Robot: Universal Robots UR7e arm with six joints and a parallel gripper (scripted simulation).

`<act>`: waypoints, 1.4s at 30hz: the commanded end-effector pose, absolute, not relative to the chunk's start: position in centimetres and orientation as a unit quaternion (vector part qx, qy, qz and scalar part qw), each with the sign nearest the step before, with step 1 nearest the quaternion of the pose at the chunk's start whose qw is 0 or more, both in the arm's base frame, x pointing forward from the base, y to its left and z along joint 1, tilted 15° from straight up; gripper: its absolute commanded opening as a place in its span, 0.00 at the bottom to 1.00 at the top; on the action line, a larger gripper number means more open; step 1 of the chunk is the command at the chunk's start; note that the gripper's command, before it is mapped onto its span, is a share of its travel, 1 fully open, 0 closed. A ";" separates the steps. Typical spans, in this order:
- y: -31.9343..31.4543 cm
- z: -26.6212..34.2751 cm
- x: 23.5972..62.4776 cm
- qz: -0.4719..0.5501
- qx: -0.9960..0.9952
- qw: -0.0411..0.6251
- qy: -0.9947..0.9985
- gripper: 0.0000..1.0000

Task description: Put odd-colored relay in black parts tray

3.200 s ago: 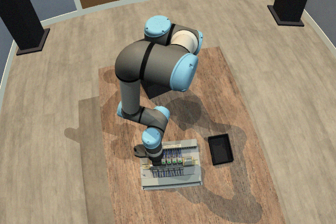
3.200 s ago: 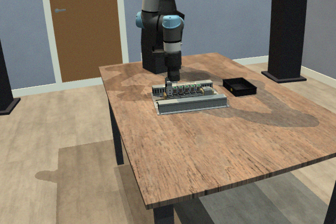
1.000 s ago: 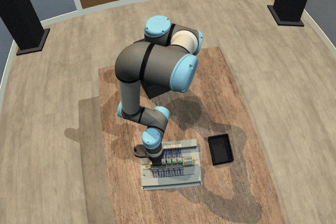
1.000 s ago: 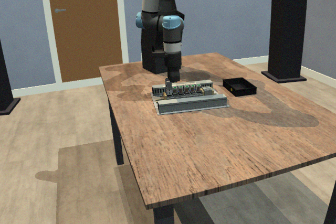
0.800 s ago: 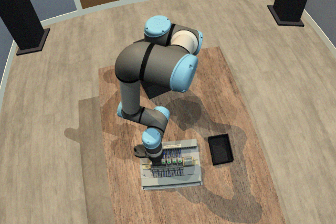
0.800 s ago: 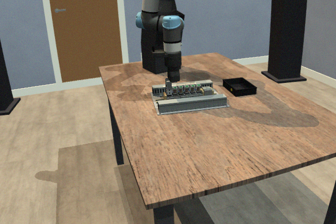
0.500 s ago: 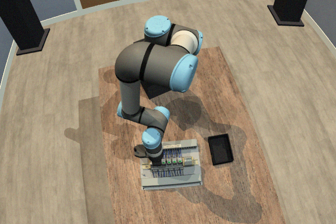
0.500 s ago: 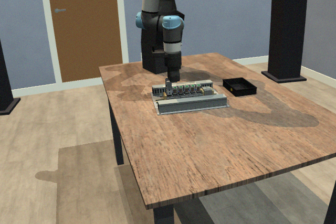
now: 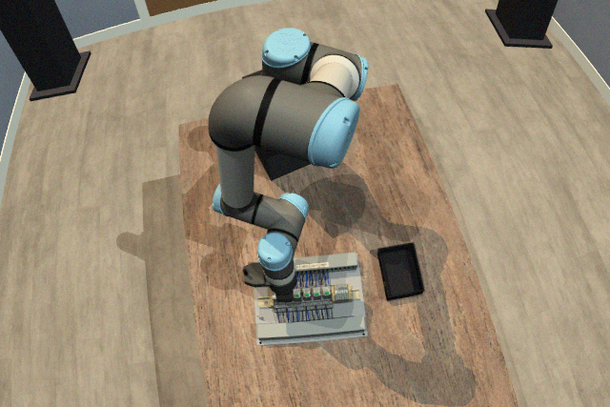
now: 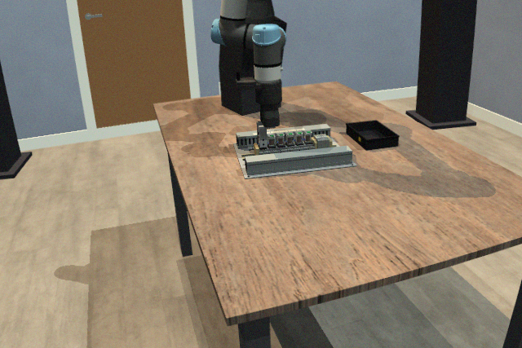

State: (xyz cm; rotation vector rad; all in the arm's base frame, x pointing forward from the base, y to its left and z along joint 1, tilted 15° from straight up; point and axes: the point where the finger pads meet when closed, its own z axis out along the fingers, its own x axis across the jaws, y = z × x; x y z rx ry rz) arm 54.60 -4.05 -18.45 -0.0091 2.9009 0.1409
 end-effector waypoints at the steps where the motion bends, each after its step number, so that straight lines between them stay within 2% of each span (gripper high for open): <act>1: -4.1 -18.4 54.6 0.048 -0.003 0.119 0.992 0.00; 42: -4.1 -18.4 54.6 0.048 -0.002 0.132 0.990 0.00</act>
